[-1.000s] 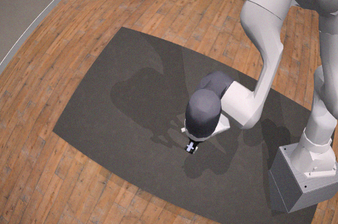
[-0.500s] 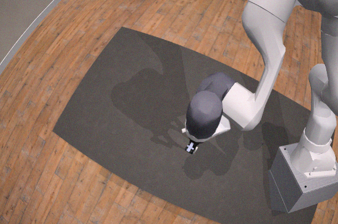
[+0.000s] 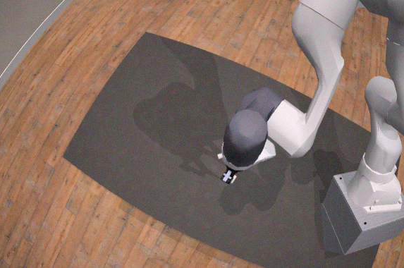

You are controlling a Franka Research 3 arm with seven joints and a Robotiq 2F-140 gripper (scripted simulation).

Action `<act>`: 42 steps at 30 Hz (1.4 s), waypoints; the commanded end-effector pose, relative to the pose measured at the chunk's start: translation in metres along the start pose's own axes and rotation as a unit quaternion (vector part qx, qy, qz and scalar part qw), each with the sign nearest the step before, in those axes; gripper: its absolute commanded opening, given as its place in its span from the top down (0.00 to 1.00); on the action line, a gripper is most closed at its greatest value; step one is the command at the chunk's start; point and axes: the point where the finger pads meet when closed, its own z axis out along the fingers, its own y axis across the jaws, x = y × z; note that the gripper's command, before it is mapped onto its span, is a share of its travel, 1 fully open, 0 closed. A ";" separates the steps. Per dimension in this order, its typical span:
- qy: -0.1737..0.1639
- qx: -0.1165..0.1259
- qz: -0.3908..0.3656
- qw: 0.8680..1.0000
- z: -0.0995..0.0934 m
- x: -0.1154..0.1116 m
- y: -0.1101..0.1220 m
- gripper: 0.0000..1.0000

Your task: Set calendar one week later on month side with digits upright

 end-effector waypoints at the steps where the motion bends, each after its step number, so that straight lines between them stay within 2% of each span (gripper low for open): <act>1: -0.012 -0.002 0.012 1.000 0.002 0.003 0.003 0.72; 42: -0.012 -0.002 0.012 1.000 0.048 0.001 0.004 0.72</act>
